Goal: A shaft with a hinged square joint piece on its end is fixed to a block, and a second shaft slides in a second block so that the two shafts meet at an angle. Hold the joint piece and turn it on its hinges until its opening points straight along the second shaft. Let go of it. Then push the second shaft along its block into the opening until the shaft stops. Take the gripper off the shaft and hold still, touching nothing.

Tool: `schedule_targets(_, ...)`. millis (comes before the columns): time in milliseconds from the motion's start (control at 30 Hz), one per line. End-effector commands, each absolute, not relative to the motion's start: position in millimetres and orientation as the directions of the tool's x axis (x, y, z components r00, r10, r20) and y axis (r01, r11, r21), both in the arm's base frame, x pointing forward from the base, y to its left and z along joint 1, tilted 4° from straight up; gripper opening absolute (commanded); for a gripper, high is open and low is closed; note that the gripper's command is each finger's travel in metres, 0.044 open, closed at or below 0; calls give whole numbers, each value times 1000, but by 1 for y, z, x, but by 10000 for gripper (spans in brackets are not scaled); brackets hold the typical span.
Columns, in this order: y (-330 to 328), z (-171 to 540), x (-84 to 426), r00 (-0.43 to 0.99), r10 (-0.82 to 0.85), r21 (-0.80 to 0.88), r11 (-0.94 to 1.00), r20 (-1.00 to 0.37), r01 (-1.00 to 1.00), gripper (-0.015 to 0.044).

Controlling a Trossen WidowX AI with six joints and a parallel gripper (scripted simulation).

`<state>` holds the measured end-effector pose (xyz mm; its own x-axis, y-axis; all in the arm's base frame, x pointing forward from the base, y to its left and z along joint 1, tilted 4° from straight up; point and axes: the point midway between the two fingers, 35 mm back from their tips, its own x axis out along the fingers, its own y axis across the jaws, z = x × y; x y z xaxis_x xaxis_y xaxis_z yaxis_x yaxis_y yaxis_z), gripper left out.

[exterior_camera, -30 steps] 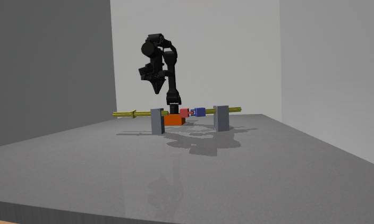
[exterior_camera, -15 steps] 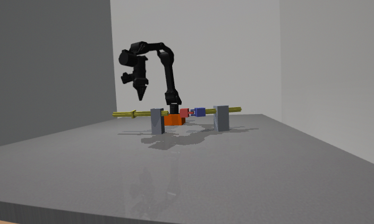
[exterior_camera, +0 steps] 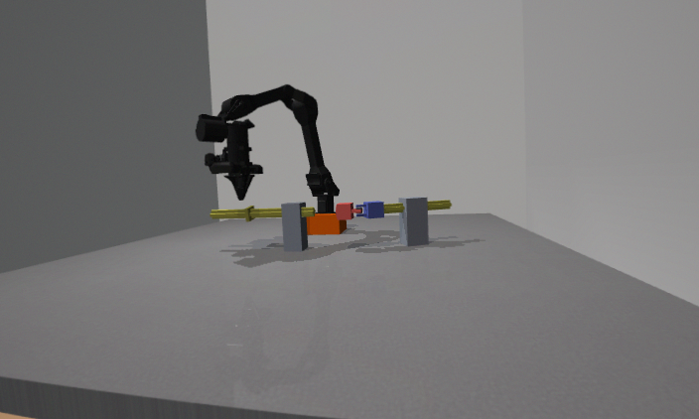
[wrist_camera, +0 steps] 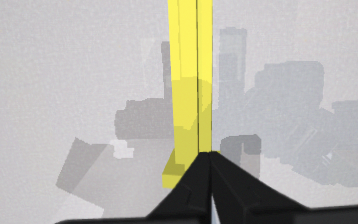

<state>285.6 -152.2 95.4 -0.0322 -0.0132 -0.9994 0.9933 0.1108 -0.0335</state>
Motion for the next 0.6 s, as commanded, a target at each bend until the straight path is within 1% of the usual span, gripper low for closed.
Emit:
schedule_targets(0,-157,91,282,-38,-10,-38,70,-999,997,0)
schedule_targets(567,-158,69,282,-38,-10,-38,70,-999,997,0)
